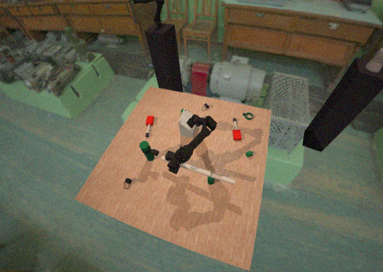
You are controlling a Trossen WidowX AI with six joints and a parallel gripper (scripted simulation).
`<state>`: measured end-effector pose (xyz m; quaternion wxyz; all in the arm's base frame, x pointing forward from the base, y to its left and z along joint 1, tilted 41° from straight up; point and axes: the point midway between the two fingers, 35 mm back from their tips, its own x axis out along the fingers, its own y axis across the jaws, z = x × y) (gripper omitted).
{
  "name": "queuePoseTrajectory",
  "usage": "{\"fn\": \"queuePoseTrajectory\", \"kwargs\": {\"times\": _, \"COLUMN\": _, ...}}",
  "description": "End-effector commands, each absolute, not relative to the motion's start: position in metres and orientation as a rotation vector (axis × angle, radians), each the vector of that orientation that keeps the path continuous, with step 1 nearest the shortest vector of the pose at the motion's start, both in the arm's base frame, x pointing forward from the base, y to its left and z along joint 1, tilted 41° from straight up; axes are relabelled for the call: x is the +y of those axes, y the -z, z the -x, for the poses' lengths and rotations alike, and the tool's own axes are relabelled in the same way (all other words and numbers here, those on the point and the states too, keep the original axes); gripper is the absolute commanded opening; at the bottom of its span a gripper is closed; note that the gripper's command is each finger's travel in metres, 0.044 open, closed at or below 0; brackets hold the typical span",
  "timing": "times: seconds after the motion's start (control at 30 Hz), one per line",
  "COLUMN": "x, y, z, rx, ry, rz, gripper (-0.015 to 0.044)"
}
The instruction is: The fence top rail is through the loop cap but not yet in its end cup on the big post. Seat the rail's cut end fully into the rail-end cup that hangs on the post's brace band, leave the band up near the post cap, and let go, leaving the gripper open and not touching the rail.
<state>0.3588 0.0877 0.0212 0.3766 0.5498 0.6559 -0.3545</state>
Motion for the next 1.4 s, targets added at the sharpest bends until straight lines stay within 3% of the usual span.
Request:
{"fn": "queuePoseTrajectory", "kwargs": {"times": 0.0, "x": 0.0596, "y": -0.0387, "z": -0.3633, "rx": 1.586, "ry": 0.962, "rz": -1.339, "gripper": 0.0}}
{"fn": "queuePoseTrajectory", "kwargs": {"times": 1.37, "x": 0.0606, "y": -0.0394, "z": -0.3633, "rx": 1.604, "ry": 0.956, "rz": -1.348, "gripper": 0.0}}
